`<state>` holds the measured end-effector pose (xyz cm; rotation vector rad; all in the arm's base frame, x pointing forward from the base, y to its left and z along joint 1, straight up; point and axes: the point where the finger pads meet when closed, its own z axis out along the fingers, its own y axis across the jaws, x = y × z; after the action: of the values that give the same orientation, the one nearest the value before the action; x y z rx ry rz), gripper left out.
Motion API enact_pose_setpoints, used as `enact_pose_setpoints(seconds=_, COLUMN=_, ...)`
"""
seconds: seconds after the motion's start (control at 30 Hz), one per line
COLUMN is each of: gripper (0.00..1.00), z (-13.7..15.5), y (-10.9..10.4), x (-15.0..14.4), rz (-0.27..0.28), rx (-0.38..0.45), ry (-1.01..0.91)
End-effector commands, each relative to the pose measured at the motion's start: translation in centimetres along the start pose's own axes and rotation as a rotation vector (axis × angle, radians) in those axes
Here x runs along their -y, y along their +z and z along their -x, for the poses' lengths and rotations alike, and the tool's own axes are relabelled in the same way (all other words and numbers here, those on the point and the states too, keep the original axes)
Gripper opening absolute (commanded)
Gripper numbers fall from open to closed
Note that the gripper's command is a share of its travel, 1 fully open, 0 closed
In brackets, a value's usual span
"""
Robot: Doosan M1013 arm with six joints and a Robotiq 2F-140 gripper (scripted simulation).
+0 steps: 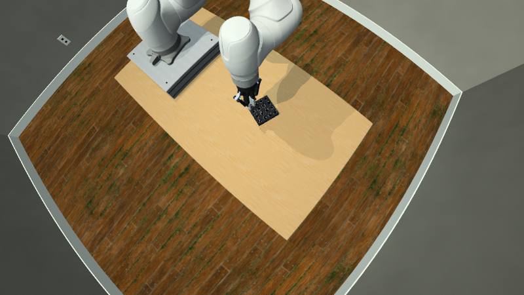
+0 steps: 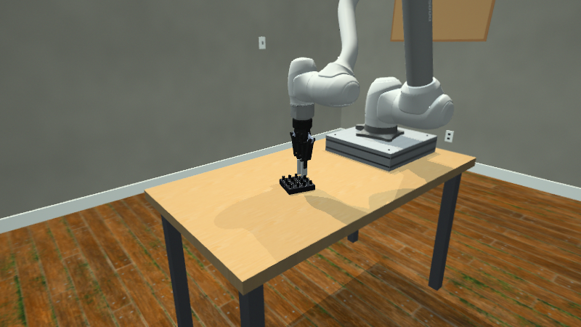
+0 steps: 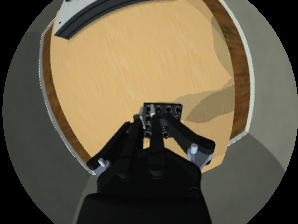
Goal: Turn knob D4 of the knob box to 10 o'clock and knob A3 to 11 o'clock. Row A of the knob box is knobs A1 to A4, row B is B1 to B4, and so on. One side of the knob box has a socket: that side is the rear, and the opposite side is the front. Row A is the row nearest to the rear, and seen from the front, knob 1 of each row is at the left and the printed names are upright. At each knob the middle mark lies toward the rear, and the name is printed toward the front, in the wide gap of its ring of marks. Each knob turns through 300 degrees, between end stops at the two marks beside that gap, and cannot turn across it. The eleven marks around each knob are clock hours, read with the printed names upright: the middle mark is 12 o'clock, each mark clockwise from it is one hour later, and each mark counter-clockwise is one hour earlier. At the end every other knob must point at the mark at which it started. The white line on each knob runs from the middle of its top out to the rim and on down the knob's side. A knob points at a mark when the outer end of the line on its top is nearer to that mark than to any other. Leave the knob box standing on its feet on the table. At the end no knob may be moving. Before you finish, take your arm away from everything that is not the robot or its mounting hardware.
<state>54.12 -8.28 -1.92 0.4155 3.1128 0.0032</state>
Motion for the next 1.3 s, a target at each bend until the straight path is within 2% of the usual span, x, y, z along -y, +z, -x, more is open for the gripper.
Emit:
enact_pose_setpoints(seconds=0.0, gripper=0.12, z=0.0, y=0.0, x=0.0, rz=0.0, rx=0.0, ry=0.0)
enact_pose_setpoints(seconds=0.33, gripper=0.12, z=0.0, y=-0.1, x=0.0, rz=0.0, rx=0.0, ry=0.0)
enact_pose_setpoints(seconds=0.57, gripper=0.12, z=0.0, y=-1.0, x=0.0, rz=0.0, rx=0.0, ry=0.0)
enact_pose_setpoints(seconds=0.9, gripper=0.12, z=0.0, y=-3.6, x=0.0, rz=0.0, rx=0.0, ry=0.0)
enact_pose_setpoints(seconds=1.27, gripper=0.12, z=0.0, y=-3.8, x=0.0, rz=0.0, rx=0.0, ry=0.0)
